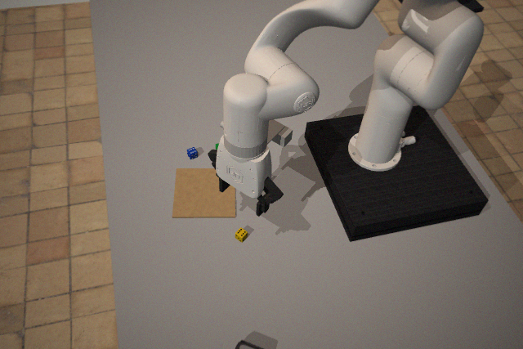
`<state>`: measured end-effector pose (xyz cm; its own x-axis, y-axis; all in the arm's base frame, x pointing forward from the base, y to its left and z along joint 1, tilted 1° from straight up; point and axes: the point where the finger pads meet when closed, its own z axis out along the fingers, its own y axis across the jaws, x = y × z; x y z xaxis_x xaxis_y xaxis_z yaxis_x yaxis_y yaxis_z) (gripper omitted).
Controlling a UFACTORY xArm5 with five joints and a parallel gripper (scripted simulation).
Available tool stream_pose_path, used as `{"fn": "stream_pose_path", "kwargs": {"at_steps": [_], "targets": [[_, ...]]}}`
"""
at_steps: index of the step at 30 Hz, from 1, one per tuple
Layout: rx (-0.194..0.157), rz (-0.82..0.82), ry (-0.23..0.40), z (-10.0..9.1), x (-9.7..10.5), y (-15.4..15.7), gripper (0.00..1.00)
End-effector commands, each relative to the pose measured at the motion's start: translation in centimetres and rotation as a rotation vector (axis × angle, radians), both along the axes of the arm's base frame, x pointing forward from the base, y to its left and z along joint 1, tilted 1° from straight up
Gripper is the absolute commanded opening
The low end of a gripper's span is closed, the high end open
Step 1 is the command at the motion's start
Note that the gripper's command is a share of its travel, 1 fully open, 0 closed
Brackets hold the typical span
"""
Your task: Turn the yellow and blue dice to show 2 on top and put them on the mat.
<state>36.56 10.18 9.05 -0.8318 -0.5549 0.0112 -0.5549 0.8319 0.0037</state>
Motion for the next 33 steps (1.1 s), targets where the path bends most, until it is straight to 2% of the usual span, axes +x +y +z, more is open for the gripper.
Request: {"fn": "stream_pose_path", "kwargs": {"at_steps": [1,5,9,18,21,23,33], "targets": [[0.001,0.018,-0.003,0.1,0.1,0.0,1.00],[0.002,0.059,-0.003,-0.1,0.1,0.0,1.00],[0.003,0.226,-0.003,-0.6,0.1,0.1,1.00],[0.006,0.489,-0.002,-1.5,0.1,0.2,1.00],[0.006,0.497,-0.002,-1.5,0.1,0.2,1.00],[0.007,0.622,-0.001,-2.0,0.1,0.2,1.00],[0.010,0.909,-0.001,-2.9,0.1,0.3,1.00]]}}
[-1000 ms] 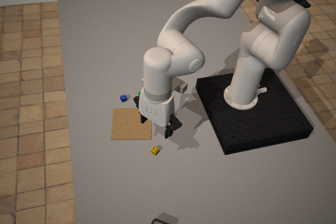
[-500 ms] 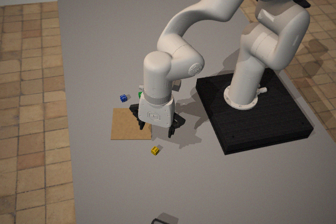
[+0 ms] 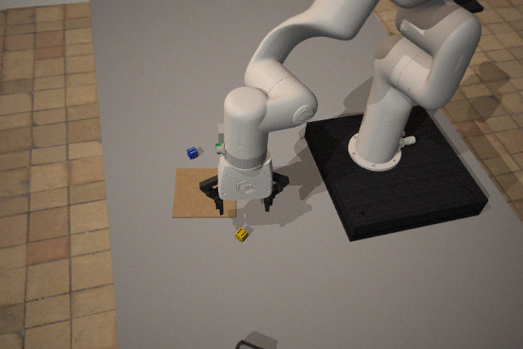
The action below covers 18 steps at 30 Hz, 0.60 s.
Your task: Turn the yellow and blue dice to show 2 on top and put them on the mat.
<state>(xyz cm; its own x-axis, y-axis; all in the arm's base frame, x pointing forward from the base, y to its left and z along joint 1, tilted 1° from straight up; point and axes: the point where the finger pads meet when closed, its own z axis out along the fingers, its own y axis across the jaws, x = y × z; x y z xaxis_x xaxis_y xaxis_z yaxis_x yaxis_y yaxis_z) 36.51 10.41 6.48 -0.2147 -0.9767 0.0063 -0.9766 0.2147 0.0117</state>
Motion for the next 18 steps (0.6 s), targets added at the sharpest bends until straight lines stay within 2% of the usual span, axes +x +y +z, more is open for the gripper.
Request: {"fn": "stream_pose_path", "kwargs": {"at_steps": [1,5,7,18], "targets": [[0.003,0.174,-0.004,-0.4,0.1,0.1,1.00],[0.004,0.225,-0.004,-0.6,0.1,0.1,1.00],[0.005,0.344,-0.004,-1.0,0.1,0.1,1.00],[0.008,0.665,-0.002,-2.0,-0.1,0.2,1.00]]}}
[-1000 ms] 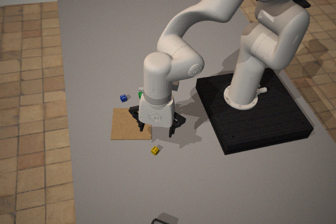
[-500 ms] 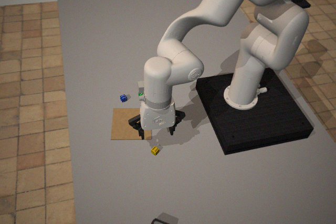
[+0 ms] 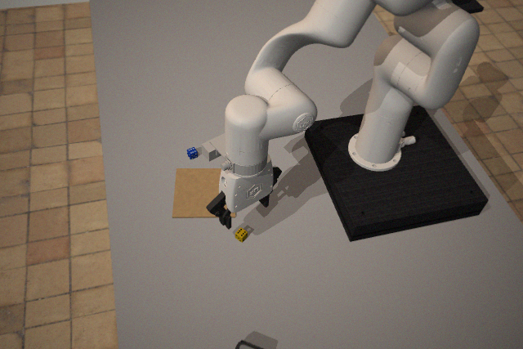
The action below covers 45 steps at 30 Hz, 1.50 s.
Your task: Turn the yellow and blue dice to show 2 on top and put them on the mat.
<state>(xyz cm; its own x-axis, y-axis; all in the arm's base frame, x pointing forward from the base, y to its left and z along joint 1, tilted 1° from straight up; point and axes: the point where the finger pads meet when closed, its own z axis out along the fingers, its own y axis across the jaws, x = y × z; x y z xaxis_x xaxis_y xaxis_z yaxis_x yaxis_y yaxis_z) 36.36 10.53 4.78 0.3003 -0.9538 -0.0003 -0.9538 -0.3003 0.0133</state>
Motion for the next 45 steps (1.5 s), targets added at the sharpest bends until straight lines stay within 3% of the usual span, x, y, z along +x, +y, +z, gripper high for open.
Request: {"fn": "stream_pose_path", "kwargs": {"at_steps": [1,11,12,45], "targets": [[0.003,0.152,-0.004,-0.37,0.08,0.07,1.00],[0.004,0.281,-0.004,-0.79,0.02,0.09,1.00],[0.004,0.281,-0.004,-0.79,0.02,0.09,0.36],[0.004,0.281,-0.004,-0.79,0.02,0.09,0.36]]}}
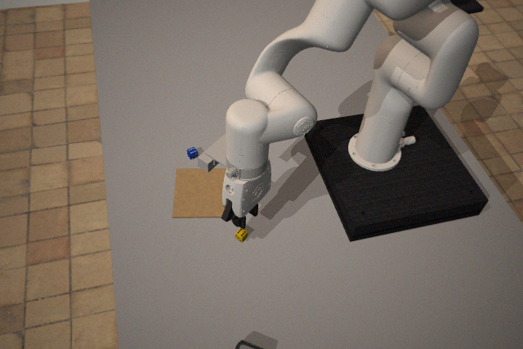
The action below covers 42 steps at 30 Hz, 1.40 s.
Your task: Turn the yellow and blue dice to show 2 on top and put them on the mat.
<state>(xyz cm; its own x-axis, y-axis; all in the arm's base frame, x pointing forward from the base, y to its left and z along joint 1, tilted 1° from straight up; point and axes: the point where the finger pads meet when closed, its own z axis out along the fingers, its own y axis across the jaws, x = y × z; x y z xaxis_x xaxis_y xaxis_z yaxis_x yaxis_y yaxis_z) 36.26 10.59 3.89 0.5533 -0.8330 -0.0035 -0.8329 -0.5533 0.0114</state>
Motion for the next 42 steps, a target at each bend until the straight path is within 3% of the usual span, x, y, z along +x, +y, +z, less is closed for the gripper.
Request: {"fn": "stream_pose_path", "kwargs": {"at_steps": [1,17,42], "targets": [[0.001,0.000,-0.003,0.1,0.1,0.0,0.36],[0.001,0.000,-0.003,-0.4,0.1,0.0,0.36],[0.001,0.000,-0.003,-3.8,0.1,-0.1,0.36]]}}
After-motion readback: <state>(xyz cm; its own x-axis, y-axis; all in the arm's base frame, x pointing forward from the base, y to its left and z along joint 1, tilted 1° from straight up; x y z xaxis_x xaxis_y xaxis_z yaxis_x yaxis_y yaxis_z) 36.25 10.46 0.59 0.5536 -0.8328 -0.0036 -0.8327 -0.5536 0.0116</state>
